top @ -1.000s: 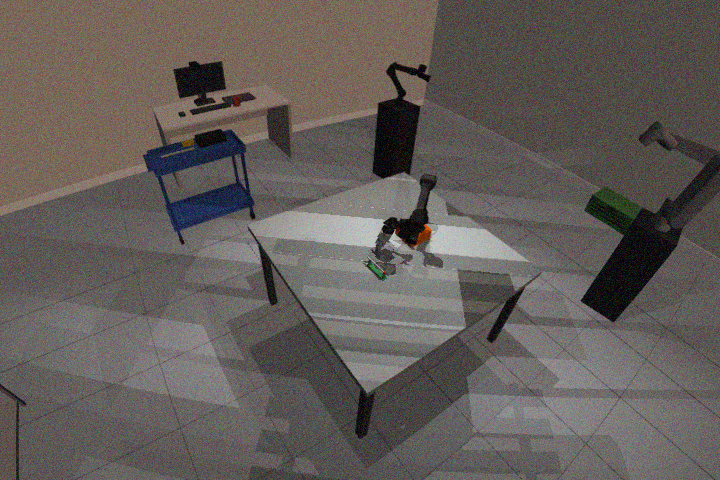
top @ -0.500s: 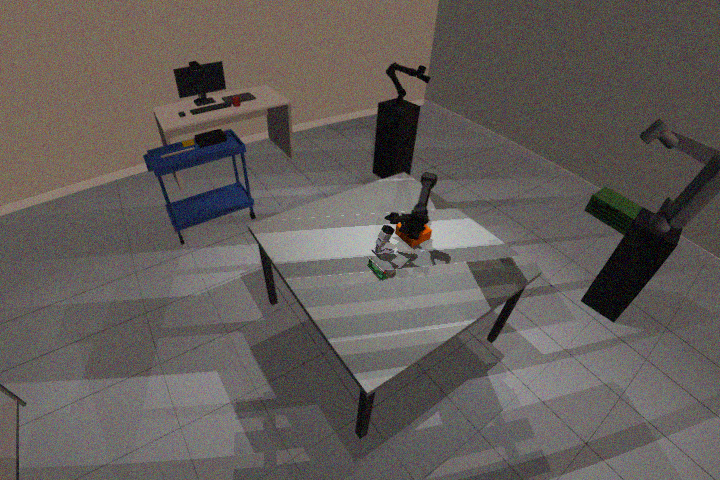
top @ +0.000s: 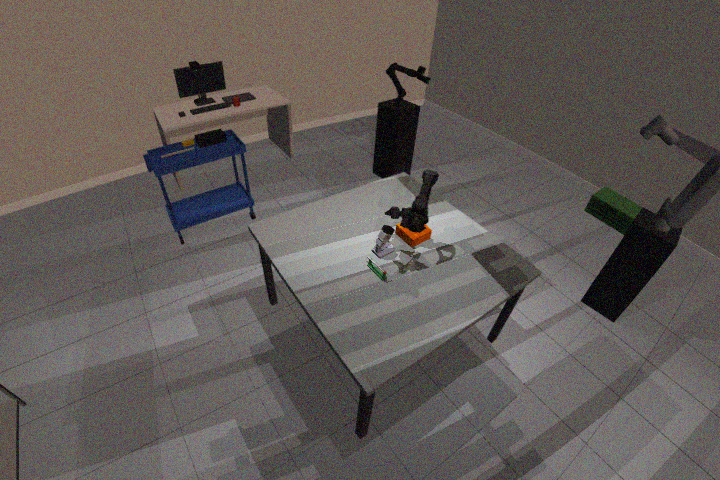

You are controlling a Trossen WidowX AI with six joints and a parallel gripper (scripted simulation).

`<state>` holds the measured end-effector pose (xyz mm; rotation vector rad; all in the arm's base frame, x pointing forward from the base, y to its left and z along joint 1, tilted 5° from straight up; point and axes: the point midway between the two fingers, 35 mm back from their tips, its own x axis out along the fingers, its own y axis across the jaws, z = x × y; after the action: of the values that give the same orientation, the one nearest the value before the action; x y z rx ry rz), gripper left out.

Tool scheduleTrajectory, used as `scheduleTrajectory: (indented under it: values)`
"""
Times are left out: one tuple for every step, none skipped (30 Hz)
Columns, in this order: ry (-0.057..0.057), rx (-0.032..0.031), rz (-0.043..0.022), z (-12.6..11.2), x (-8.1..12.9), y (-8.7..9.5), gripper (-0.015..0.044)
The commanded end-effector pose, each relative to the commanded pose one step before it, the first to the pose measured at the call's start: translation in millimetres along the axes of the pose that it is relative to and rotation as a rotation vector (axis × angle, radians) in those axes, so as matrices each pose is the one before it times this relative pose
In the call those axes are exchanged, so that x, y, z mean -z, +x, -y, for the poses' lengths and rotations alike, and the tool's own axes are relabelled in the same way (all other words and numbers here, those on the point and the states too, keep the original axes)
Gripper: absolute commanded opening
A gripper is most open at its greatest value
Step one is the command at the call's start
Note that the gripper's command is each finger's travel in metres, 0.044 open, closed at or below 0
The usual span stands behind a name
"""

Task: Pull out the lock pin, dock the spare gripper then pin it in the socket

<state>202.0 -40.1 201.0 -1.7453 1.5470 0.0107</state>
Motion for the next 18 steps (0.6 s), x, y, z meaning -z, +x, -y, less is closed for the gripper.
scheduleTrajectory:
  values:
    - [0.0, 0.0, 0.0, 0.0, 0.0, 0.0, 0.044]
    - [0.0, 0.0, 0.0, 0.0, 0.0, 0.0, 0.044]
    - [0.0, 0.0, 0.0, 0.0, 0.0, 0.0, 0.044]
    - [0.0, 0.0, 0.0, 0.0, 0.0, 0.0, 0.044]
    - [0.0, 0.0, 0.0, 0.0, 0.0, 0.0, 0.044]
    - [0.0007, 0.00373, 0.007, 0.59, -1.29, -1.69, 0.0414]
    - [0.002, 0.011, 0.02111, 1.67, -3.86, -5.11, 0.0387]
    - [0.0029, 0.01764, 0.03556, 2.52, -6.52, -8.62, 0.0361]
    - [0.0026, 0.02028, 0.04388, 2.64, -8.11, -10.6, 0.0335]
    - [0.0016, 0.01895, 0.0445, 2.17, -8.35, -10.67, 0.0309]
    - [0.0006, 0.01758, 0.04505, 1.7, -8.56, -10.73, 0.0282]
    - [-0.0004, 0.01618, 0.04554, 1.22, -8.76, -10.78, 0.0256]
    - [-0.0013, 0.01476, 0.04598, 0.72, -8.94, -10.83, 0.023]
    - [-0.0023, 0.01331, 0.04634, 0.22, -9.11, -10.86, 0.0204]
    - [-0.0026, 0.00984, 0.03831, -0.19, -7.63, -8.91, 0.018]
    - [-0.0019, 0.00542, 0.02308, -0.26, -4.66, -5.31, 0.018]
    - [-0.0007, 0.00173, 0.00771, -0.11, -1.57, -1.76, 0.018]
    - [0.0, 0.0, 0.0, 0.0, 0.0, 0.0, 0.018]
